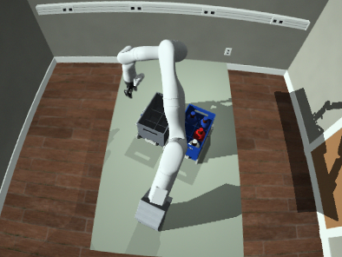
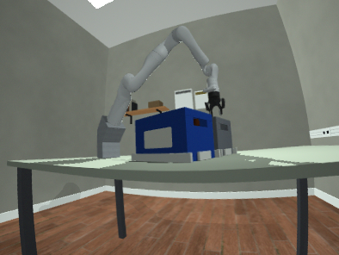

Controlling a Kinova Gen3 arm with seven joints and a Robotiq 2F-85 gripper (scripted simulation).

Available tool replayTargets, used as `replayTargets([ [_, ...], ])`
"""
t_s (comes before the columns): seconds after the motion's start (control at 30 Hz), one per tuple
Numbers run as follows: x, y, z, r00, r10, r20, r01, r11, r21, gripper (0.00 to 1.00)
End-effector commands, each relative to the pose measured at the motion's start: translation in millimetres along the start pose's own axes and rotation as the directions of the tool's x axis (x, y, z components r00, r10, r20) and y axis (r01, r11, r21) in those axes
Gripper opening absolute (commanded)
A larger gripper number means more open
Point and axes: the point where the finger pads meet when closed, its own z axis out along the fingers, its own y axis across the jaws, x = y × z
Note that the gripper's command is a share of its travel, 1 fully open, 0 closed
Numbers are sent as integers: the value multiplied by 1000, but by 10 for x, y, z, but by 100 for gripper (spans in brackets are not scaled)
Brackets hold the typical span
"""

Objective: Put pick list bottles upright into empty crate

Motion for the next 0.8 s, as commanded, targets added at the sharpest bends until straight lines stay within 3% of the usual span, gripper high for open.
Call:
replayTargets([
  [0.0,-5,-1,-7,1000,0,2,0,1000,0,67],
  [0.17,-5,-1,-7,1000,0,2,0,1000,0,67],
  [0.33,239,-24,-55,986,166,2,-166,986,0,67],
  [0.67,727,-69,-152,878,479,1,-479,878,0,67],
  [0.77,776,-73,-162,861,508,1,-508,861,0,67],
])
